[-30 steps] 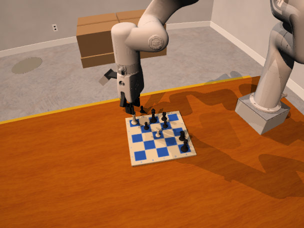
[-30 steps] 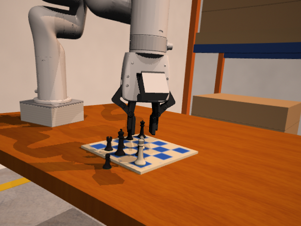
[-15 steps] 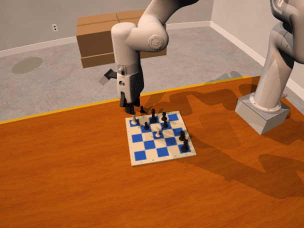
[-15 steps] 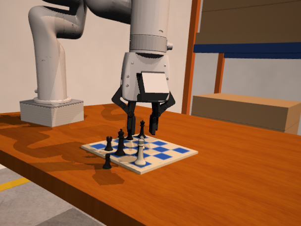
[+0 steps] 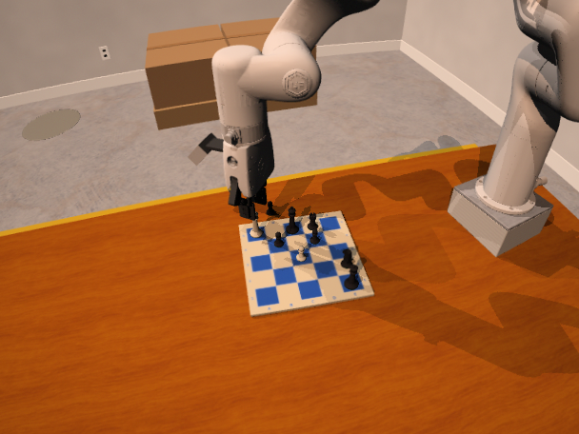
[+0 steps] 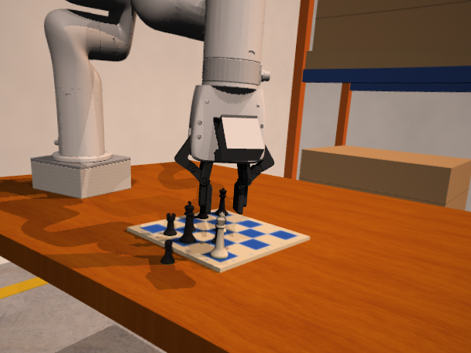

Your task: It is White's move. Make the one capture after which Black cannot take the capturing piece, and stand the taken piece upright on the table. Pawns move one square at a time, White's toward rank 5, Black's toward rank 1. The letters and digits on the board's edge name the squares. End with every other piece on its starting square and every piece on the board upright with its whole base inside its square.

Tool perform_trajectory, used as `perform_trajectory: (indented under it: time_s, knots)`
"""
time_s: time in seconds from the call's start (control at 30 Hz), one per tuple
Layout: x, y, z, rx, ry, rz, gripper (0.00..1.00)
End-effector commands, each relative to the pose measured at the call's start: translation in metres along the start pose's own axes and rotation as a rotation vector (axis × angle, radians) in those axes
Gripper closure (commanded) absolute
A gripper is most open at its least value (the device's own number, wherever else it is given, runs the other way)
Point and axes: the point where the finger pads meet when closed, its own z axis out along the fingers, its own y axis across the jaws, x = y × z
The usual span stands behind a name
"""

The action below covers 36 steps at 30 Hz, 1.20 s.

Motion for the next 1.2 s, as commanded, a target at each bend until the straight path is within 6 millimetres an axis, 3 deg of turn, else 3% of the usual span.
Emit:
perform_trajectory:
  time_s: [0.0,0.53,1.17]
  knots:
    - [0.001,-0.001,0.006,0.002,0.003,0.000,0.58]
    - [0.001,-0.001,0.036,0.002,0.003,0.000,0.58]
    - [0.001,-0.001,0.037,0.002,0.003,0.000,0.58]
